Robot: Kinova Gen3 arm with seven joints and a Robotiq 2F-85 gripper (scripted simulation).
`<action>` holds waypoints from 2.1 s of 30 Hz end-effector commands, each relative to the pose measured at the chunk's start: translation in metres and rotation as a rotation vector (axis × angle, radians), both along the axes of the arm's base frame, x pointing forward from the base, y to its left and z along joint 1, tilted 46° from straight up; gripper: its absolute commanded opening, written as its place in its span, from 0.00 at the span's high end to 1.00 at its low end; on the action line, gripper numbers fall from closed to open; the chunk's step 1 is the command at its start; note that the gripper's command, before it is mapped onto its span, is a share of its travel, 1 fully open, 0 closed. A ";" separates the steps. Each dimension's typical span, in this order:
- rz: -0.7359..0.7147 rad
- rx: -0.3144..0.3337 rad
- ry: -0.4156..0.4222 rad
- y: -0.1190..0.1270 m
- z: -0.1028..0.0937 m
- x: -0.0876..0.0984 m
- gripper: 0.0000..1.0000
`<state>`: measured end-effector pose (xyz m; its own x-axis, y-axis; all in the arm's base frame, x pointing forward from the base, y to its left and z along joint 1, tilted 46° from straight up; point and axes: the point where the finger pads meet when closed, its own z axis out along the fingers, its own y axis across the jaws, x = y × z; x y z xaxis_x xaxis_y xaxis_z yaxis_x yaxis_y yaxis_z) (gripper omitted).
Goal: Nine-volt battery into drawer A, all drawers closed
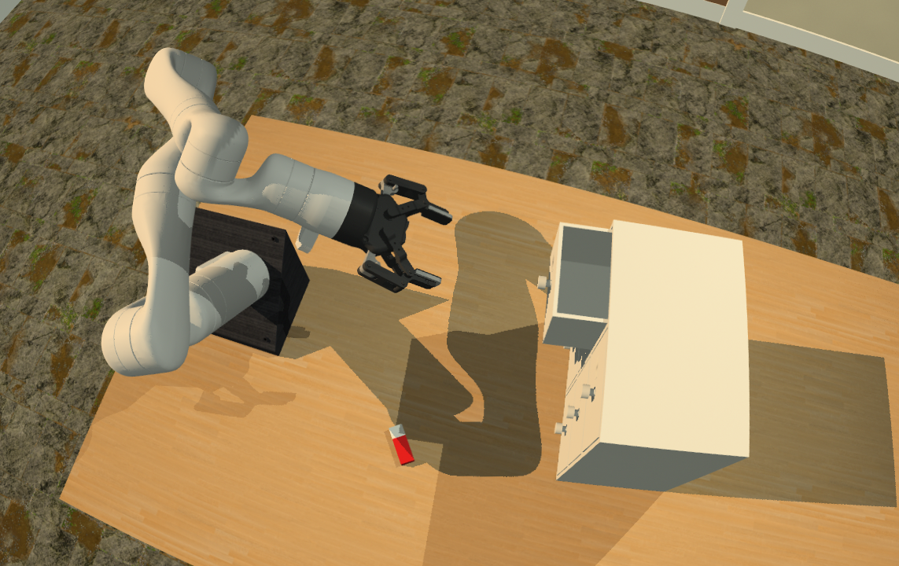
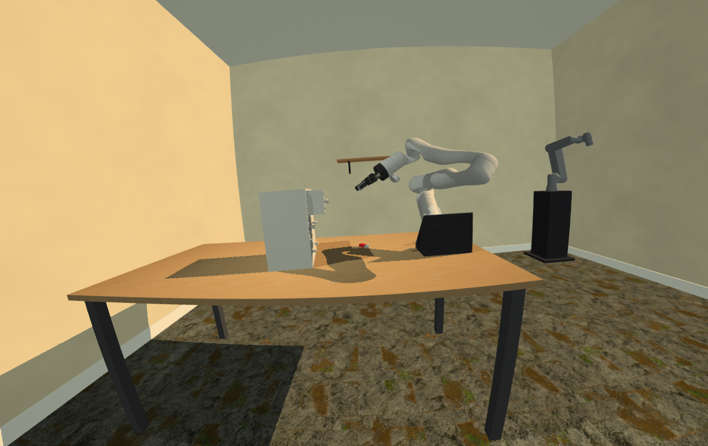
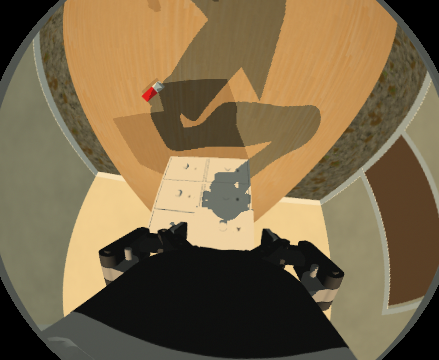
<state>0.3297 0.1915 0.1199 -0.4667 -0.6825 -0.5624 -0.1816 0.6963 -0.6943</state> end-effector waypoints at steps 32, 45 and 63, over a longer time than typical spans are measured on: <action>0.110 0.009 -0.149 -0.012 -0.013 0.012 0.00; 0.110 0.009 -0.149 -0.012 -0.013 0.012 1.00; 0.109 0.003 -0.152 -0.012 -0.015 0.018 1.00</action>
<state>0.3447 0.1801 0.1060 -0.2979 -0.7221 -0.6244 -0.1519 0.6816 -0.7158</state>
